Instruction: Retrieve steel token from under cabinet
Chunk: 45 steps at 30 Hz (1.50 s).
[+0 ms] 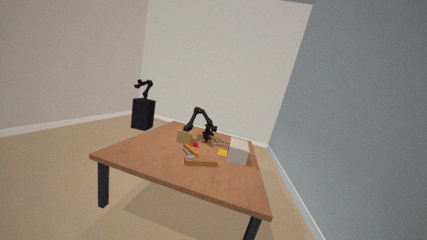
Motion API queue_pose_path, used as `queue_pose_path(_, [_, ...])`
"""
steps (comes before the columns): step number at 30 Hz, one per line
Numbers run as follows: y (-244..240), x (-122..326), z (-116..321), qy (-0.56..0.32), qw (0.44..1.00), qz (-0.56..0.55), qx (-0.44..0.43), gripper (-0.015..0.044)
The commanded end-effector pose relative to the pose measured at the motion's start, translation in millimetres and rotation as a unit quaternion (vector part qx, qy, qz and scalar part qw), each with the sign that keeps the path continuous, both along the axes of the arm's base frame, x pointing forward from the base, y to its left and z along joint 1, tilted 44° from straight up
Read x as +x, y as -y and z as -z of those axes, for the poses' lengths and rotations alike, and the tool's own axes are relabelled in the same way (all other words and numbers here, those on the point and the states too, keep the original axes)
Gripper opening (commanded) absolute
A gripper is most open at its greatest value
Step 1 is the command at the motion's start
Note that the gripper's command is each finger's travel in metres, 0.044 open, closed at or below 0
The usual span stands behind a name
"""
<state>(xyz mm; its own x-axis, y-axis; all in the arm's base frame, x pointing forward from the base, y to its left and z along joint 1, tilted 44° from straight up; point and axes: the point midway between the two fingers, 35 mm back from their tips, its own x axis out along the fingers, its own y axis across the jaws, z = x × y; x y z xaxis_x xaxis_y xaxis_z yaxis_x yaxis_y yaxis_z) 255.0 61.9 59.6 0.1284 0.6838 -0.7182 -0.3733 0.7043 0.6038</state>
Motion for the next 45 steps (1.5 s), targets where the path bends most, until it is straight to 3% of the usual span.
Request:
queue_pose_path(1, [-0.9,0.1,0.8,0.001,1.000,0.001,0.003,0.0270])
queue_pose_path(13, [-3.1,-0.5,4.0,-0.012,1.000,0.015,0.005,0.0270])
queue_pose_path(18, [-1.5,0.4,2.3,-0.004,1.000,0.007,0.002,0.0139])
queue_pose_path(26, [-1.5,0.4,2.3,-0.004,1.000,0.007,0.002,0.0085])
queue_pose_path(30, [-1.5,0.4,2.3,-0.004,1.000,0.007,0.002,0.0000])
queue_pose_path(45, [0.0,-3.5,2.8,-0.008,1.000,0.010,0.004,0.0000])
